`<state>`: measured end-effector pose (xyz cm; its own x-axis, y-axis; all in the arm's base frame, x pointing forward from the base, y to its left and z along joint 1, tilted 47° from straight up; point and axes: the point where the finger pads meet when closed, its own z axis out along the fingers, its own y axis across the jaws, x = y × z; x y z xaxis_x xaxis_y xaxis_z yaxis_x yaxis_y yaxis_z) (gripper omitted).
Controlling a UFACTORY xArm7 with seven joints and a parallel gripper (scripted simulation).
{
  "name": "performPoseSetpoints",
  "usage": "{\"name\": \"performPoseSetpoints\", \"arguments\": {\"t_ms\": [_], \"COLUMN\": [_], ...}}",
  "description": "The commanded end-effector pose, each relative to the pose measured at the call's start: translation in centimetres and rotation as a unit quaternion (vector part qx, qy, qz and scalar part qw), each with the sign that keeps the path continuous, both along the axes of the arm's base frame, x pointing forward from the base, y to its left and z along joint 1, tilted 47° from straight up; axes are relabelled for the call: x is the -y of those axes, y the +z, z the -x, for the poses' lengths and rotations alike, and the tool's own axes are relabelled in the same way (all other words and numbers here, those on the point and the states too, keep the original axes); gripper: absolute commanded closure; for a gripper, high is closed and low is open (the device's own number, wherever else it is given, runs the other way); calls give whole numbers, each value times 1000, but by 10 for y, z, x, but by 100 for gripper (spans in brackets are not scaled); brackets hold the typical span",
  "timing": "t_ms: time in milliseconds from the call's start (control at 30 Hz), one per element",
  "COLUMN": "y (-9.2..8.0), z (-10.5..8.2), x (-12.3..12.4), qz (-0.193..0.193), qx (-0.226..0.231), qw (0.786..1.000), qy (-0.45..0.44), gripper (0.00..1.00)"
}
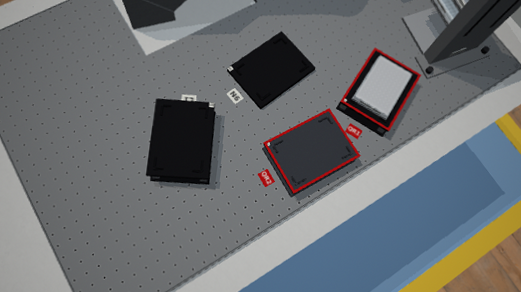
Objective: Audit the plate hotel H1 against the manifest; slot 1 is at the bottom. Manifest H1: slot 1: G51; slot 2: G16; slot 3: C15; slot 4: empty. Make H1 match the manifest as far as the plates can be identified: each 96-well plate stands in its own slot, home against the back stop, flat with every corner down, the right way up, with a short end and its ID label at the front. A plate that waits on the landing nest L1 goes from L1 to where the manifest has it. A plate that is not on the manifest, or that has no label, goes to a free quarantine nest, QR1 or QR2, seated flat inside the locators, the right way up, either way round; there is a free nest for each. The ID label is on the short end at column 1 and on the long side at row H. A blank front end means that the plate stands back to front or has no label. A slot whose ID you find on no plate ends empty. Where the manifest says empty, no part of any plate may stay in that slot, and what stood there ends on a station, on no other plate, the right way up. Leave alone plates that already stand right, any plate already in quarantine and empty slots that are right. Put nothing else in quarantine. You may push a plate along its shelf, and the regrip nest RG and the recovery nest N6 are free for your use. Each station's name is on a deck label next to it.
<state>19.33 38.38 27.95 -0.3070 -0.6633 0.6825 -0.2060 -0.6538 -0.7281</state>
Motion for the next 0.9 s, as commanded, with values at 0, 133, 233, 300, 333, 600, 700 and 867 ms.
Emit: {"name": "performPoseSetpoints", "arguments": {"t_ms": [0, 133, 233, 300, 333, 600, 700, 867], "y": [1, 1, 1, 1, 1, 1, 1, 1], "z": [0, 0, 0, 0, 0, 0, 0, 0], "x": [0, 0, 0, 0, 0, 0, 0, 0], "qz": [-1, -1, -1, -1, -1, -1, -1, -1], "qx": [0, 0, 0, 0, 0, 0, 0, 0], "qw": [1000, 1000, 1000, 1000, 1000, 1000, 1000, 1000], "qy": [0, 0, 0, 0, 0, 0, 0, 0], "gripper": [100, 0, 0, 0, 0, 0, 0, 0]}}
